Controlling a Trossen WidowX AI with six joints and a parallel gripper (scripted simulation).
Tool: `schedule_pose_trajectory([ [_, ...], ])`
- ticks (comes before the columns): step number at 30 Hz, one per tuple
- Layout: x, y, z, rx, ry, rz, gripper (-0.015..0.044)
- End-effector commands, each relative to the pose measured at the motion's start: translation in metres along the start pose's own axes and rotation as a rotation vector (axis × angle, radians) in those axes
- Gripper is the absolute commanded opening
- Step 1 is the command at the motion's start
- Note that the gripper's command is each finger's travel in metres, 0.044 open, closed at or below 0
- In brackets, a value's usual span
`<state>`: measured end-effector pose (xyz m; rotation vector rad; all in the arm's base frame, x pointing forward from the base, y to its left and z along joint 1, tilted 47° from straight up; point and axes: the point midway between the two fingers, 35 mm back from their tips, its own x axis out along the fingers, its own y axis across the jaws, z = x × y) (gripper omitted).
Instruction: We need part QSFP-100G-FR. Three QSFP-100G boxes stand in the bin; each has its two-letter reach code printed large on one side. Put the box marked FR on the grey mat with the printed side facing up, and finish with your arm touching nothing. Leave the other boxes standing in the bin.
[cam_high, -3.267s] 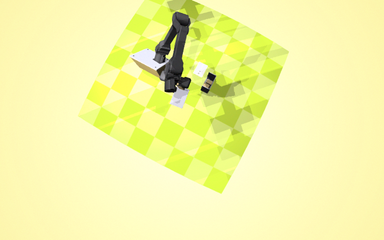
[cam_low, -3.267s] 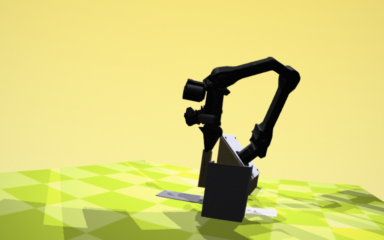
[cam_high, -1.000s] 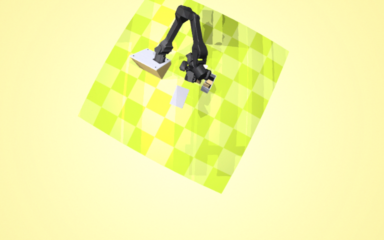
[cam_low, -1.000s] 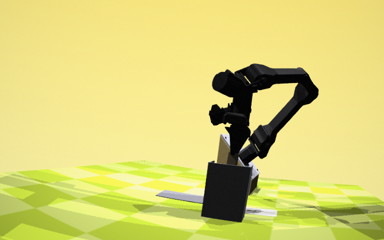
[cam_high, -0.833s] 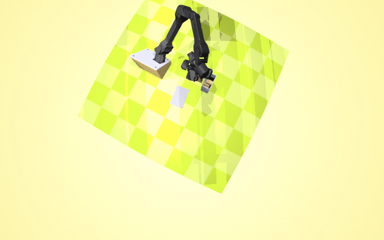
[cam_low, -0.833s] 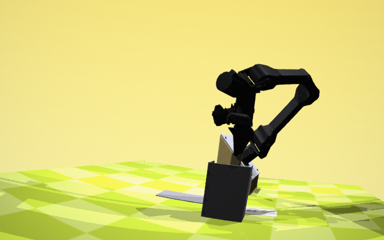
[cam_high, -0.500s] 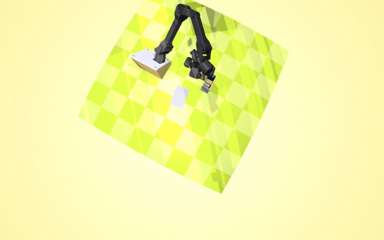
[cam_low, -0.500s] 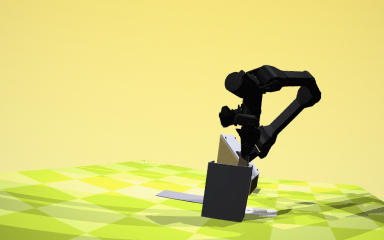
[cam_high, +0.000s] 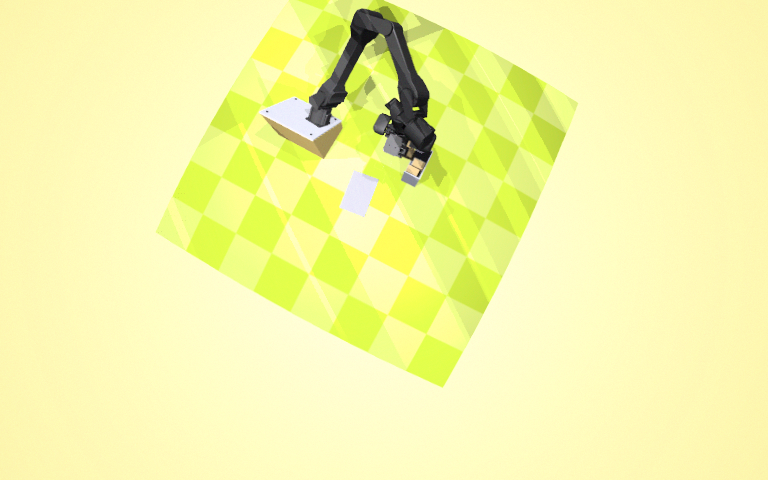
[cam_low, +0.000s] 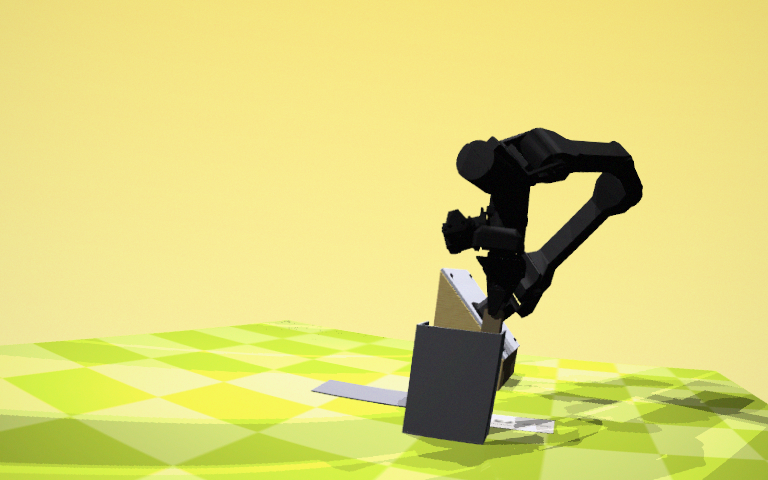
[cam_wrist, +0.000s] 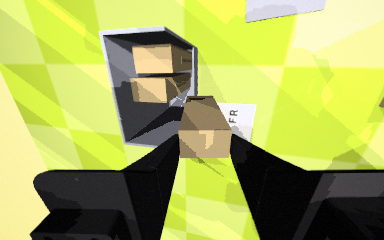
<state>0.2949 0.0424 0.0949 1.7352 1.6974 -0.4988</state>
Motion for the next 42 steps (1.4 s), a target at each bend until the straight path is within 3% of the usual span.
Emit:
schedule_pose_trajectory([
  [1,0.002,0.008,0.000,0.004,0.005,0.000,0.0152],
  [21,0.008,0.033,-0.001,0.004,0.005,-0.001,0.0152],
  [42,0.042,0.033,-0.001,0.003,0.006,-0.001,0.0152],
])
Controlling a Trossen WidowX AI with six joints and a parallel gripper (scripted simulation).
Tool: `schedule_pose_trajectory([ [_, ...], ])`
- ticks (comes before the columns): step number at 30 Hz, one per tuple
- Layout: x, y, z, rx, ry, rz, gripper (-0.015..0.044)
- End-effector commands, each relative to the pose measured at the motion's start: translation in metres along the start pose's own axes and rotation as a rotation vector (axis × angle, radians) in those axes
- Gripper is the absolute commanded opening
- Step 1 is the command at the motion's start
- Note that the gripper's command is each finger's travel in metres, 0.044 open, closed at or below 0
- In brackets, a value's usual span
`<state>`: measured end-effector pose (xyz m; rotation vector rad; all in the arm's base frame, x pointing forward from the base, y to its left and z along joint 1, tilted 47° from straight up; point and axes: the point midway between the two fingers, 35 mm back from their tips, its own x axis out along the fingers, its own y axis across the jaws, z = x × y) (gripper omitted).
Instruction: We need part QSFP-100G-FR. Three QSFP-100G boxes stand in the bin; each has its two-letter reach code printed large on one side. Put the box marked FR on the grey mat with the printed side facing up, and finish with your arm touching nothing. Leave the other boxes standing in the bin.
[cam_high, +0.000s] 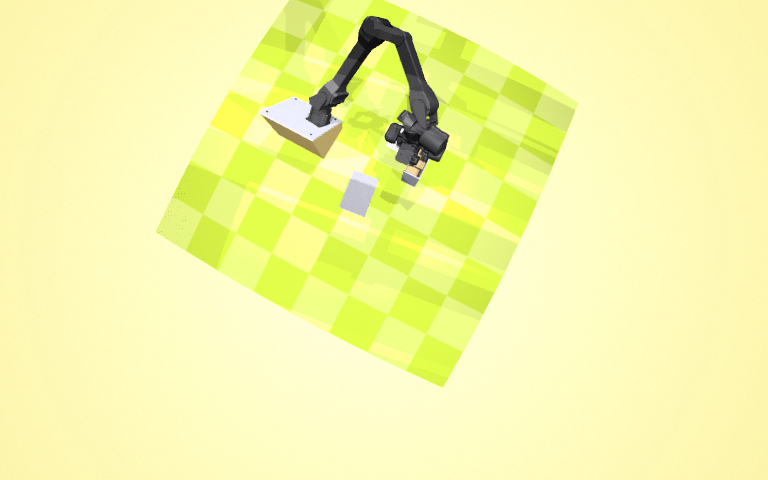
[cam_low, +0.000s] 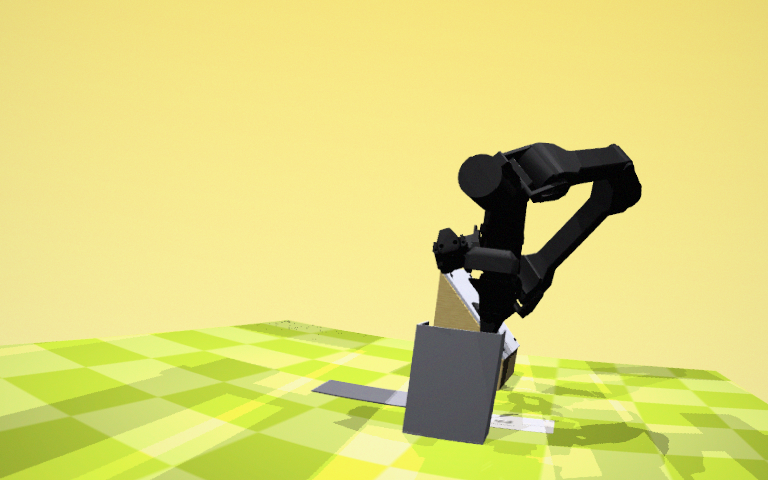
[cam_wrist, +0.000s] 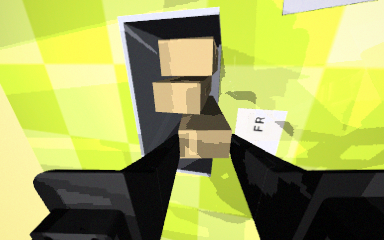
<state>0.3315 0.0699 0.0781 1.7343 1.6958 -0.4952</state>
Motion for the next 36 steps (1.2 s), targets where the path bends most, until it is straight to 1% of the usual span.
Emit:
schedule_pose_trajectory([
  [1,0.008,-0.001,-0.001,0.006,0.006,-0.002,0.0152],
  [6,0.015,-0.001,-0.001,0.006,0.007,-0.002,0.0152],
  [13,0.015,0.000,-0.001,0.006,0.007,-0.010,0.0152],
  [27,0.019,0.023,0.000,0.003,0.007,-0.168,0.0152],
  [28,0.016,0.018,-0.001,0.007,0.009,-0.123,0.0178],
  [30,0.016,0.018,-0.001,0.007,0.009,-0.123,0.0231],
  [36,0.016,0.018,-0.001,0.007,0.009,-0.123,0.0236],
])
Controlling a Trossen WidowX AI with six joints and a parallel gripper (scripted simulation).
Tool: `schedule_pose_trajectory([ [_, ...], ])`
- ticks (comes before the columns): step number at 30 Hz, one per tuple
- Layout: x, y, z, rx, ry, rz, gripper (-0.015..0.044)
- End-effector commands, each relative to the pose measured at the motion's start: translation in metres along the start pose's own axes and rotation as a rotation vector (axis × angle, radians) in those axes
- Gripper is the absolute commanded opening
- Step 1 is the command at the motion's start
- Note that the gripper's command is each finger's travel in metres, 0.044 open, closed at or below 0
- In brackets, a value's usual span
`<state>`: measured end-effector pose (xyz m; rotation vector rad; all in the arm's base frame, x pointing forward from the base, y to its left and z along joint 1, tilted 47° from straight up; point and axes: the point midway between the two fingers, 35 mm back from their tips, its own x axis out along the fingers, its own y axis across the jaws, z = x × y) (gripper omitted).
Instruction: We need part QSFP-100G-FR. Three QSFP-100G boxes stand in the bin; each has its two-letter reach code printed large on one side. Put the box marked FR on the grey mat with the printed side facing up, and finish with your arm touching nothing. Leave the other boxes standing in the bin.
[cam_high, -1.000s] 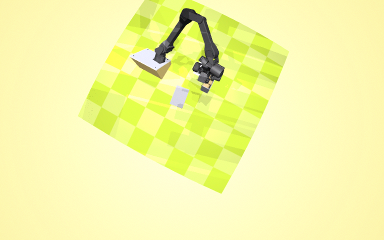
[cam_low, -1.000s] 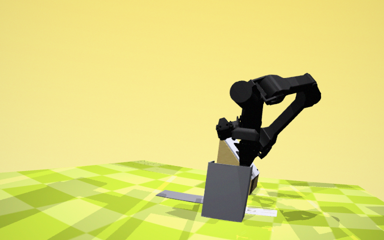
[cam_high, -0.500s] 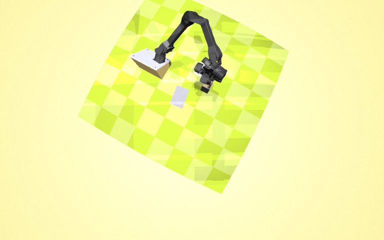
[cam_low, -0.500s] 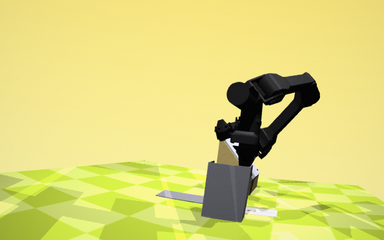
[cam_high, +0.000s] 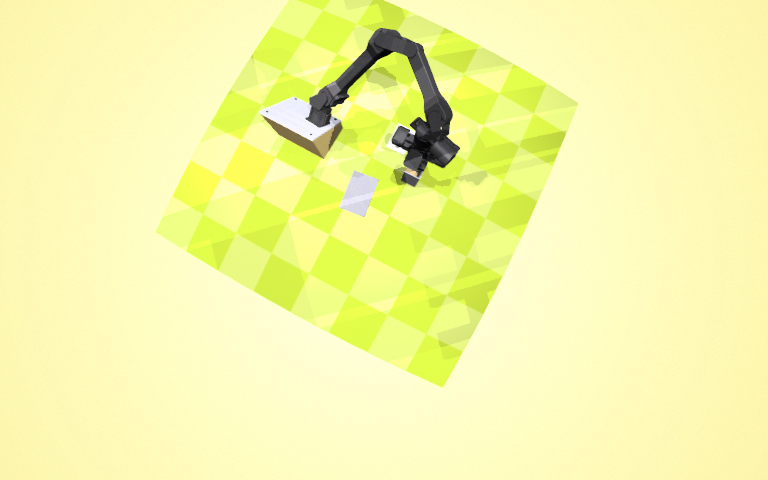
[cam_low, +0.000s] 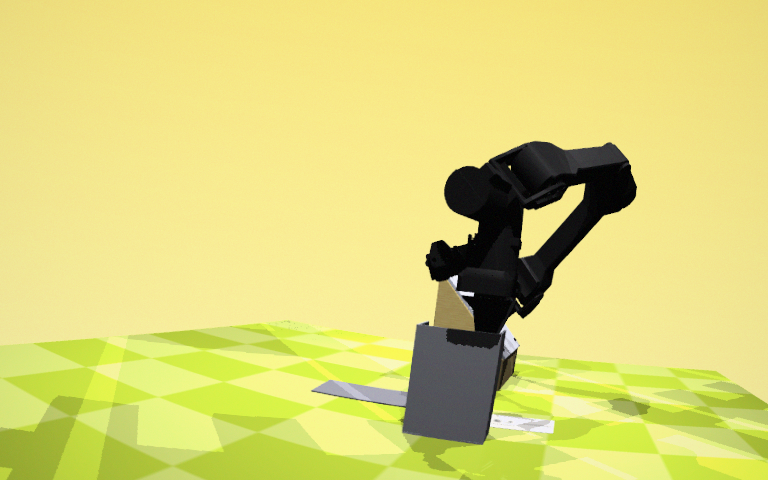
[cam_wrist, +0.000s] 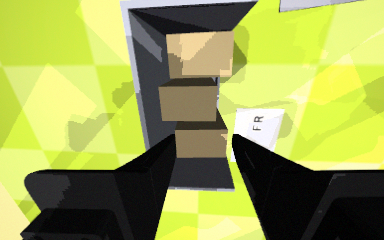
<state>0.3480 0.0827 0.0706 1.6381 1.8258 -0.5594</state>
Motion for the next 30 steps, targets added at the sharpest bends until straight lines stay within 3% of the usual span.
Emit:
schedule_pose_trajectory([
  [1,-0.001,0.003,-0.001,-0.003,0.002,0.012,0.0236],
  [6,-0.001,0.003,-0.001,-0.003,0.002,0.012,0.0236],
  [10,-0.036,-0.001,0.000,-0.006,-0.001,0.018,0.0236],
  [20,-0.058,0.000,0.000,-0.006,-0.002,0.019,0.0236],
  [30,-0.053,0.000,-0.001,-0.003,0.001,0.023,0.0236],
])
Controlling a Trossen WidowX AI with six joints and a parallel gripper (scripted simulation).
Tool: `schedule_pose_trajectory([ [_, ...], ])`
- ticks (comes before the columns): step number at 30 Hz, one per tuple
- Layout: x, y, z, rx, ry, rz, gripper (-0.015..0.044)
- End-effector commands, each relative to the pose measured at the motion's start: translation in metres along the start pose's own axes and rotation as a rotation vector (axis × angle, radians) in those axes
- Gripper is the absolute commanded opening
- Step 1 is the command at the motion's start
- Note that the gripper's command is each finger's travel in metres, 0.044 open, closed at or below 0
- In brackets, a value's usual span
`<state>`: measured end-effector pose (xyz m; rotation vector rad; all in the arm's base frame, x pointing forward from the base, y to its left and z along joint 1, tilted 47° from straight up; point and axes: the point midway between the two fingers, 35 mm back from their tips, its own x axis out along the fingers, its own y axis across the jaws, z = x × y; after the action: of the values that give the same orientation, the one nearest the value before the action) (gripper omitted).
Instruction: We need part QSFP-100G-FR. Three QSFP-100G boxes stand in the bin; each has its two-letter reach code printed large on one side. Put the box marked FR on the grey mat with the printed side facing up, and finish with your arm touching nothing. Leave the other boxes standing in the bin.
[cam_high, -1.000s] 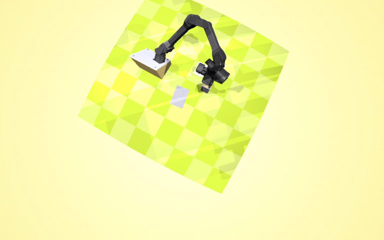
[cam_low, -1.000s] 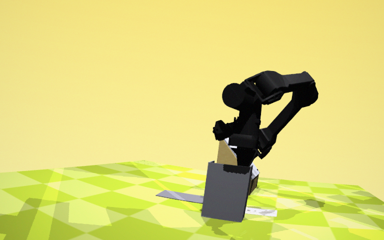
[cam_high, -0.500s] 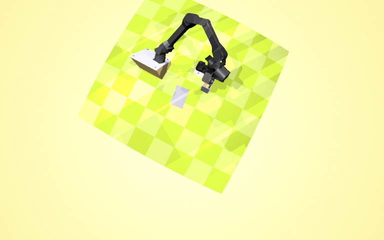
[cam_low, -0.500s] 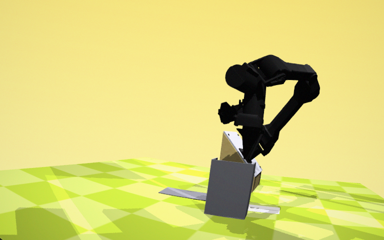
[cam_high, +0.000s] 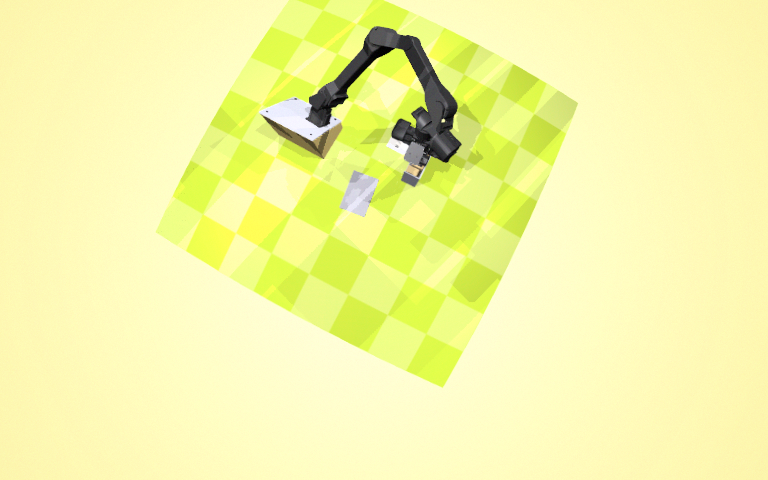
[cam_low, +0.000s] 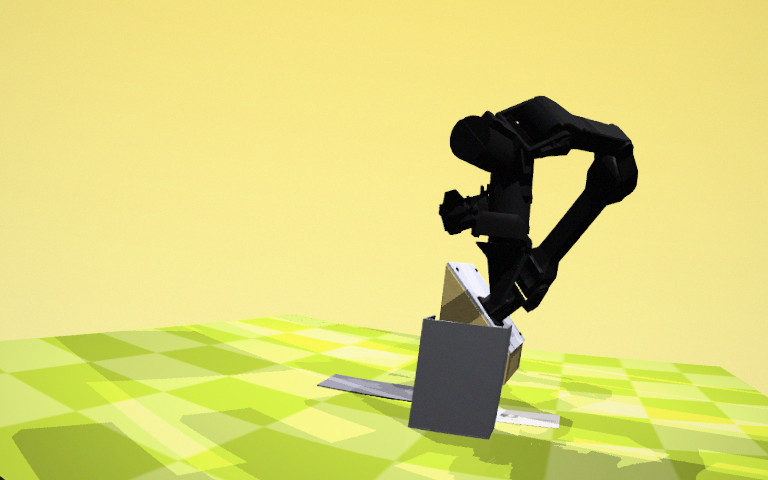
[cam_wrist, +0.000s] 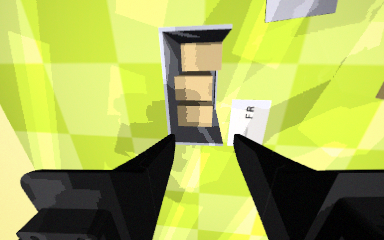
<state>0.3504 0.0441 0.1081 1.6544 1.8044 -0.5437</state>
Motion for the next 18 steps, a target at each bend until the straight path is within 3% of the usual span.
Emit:
schedule_pose_trajectory([
  [1,0.001,0.000,0.000,0.002,0.000,-0.001,0.0236],
  [3,0.001,0.000,0.000,0.002,0.000,-0.001,0.0236],
  [12,0.004,0.001,0.012,-0.153,-0.020,0.071,0.0000],
  [18,0.006,0.003,0.023,-0.305,-0.047,0.144,0.0000],
])
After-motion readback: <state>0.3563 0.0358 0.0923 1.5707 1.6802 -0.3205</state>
